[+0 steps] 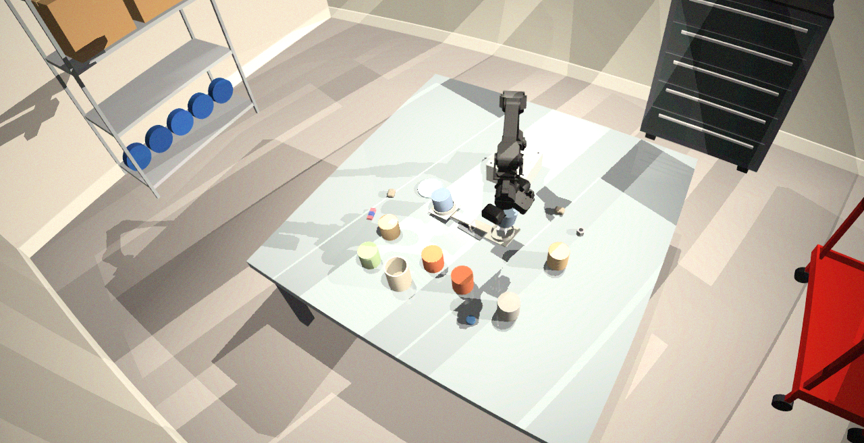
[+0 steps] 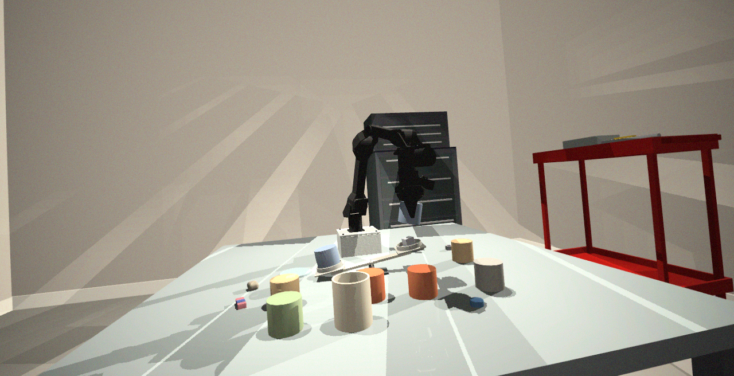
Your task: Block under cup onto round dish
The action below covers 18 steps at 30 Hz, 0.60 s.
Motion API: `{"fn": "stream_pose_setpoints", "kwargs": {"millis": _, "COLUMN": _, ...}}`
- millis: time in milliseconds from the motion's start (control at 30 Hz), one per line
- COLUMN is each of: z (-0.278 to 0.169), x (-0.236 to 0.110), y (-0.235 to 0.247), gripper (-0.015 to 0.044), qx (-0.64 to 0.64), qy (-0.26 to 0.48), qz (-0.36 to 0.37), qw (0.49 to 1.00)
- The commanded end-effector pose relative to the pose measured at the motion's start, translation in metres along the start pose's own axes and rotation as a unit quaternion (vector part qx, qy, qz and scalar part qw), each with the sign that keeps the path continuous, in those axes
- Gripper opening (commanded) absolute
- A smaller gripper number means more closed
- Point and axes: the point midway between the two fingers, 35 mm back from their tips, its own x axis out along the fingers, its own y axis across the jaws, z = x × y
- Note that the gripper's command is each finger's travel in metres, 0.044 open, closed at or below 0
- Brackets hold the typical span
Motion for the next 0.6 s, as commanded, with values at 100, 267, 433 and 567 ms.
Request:
{"fn": "stream_pose_setpoints", "kwargs": {"millis": 100, "z": -0.0001, "x": -0.0012, "y": 0.0002, "gripper": 0.0, "qx": 0.0, "qy": 0.0, "qz": 0.0, "qw": 1.0}}
{"fn": "stream_pose_setpoints", "kwargs": {"millis": 267, "z": -0.0001, "x": -0.0012, "y": 0.0002, "gripper": 0.0, "qx": 0.0, "qy": 0.0, "qz": 0.0, "qw": 1.0}}
{"fn": "stream_pose_setpoints", "kwargs": {"millis": 433, "z": -0.0001, "x": -0.0012, "y": 0.0002, "gripper": 0.0, "qx": 0.0, "qy": 0.0, "qz": 0.0, "qw": 1.0}}
{"fn": "stream_pose_setpoints", "kwargs": {"millis": 567, "z": -0.0001, "x": -0.0012, "y": 0.0002, "gripper": 0.0, "qx": 0.0, "qy": 0.0, "qz": 0.0, "qw": 1.0}}
